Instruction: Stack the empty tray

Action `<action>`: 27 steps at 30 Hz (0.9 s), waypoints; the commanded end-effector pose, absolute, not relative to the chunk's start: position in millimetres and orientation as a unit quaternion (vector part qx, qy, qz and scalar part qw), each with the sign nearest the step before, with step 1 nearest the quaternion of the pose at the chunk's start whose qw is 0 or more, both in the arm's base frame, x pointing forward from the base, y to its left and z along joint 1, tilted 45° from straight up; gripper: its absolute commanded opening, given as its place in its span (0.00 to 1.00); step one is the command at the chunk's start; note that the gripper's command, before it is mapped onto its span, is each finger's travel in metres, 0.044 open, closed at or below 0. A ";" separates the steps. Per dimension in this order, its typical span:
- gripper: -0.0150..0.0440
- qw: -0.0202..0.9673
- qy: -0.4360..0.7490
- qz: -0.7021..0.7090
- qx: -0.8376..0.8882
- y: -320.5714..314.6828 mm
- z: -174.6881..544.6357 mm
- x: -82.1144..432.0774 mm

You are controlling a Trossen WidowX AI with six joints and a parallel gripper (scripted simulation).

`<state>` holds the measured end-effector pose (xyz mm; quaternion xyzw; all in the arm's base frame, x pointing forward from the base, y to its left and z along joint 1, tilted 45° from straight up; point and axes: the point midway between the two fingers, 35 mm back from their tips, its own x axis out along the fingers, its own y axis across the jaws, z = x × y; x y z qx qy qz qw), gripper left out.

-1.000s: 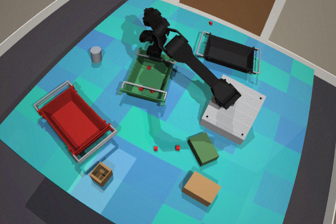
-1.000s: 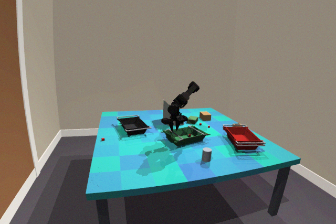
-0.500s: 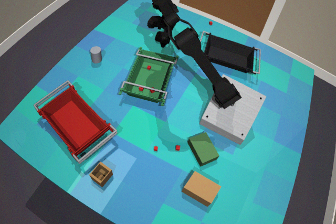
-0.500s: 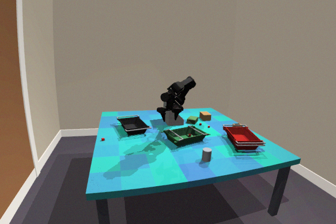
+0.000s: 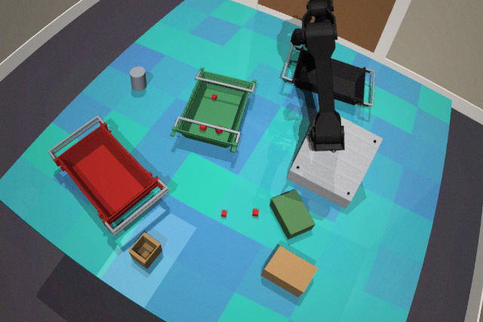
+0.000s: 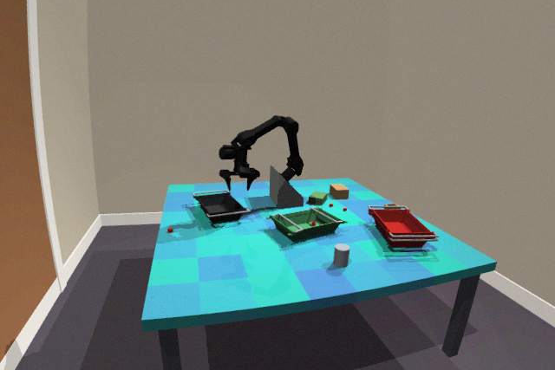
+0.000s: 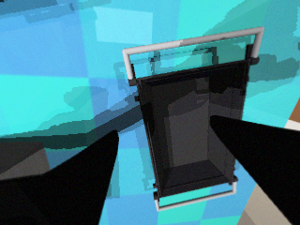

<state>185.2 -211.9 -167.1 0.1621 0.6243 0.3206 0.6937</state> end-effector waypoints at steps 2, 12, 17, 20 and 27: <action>1.00 0.680 0.626 0.342 0.171 -195.3 -198.7 105.8; 1.00 0.678 0.625 0.346 0.173 -187.1 -207.5 91.0; 1.00 0.678 0.625 0.346 0.172 -172.0 -225.6 91.6; 1.00 0.678 0.625 0.346 0.172 -160.8 -237.7 91.6; 1.00 0.679 0.624 0.347 0.173 -133.8 -262.8 89.8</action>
